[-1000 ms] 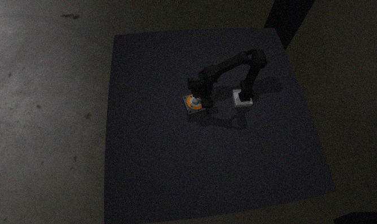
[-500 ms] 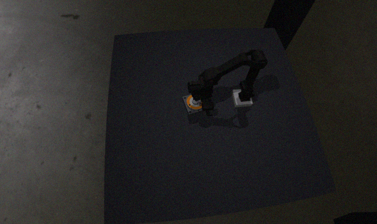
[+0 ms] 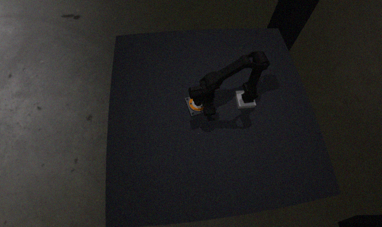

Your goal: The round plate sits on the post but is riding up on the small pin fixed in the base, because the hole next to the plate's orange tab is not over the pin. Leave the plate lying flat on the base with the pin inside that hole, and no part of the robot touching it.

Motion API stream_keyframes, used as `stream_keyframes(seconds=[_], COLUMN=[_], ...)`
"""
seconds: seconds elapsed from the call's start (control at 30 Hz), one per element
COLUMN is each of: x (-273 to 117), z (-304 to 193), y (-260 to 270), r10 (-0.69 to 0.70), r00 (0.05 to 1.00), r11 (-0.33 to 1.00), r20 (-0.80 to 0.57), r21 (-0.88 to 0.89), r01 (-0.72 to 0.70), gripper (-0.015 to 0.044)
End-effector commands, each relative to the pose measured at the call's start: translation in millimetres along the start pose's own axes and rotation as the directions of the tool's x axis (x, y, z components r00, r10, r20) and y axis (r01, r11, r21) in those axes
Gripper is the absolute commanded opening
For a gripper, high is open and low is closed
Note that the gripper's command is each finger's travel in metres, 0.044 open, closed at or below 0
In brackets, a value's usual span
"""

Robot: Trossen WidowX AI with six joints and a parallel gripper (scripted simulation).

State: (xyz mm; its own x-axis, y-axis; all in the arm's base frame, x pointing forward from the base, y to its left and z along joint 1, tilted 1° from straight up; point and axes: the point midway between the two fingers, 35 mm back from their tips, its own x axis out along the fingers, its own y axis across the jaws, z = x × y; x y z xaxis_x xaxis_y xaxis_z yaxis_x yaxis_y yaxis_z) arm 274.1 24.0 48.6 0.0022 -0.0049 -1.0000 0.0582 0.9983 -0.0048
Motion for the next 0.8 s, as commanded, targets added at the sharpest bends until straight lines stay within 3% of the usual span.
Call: stream_keyframes(seconds=[0.0,0.77], x=[0.0,-1.2], z=[4.7,17.2], y=[6.9,15.5], r10=[0.006,0.007], r00=[1.0,1.0], r11=[1.0,1.0], r20=[0.0,0.001], r21=[0.002,0.002], r01=[-0.006,-0.007], gripper=[0.0,0.0])
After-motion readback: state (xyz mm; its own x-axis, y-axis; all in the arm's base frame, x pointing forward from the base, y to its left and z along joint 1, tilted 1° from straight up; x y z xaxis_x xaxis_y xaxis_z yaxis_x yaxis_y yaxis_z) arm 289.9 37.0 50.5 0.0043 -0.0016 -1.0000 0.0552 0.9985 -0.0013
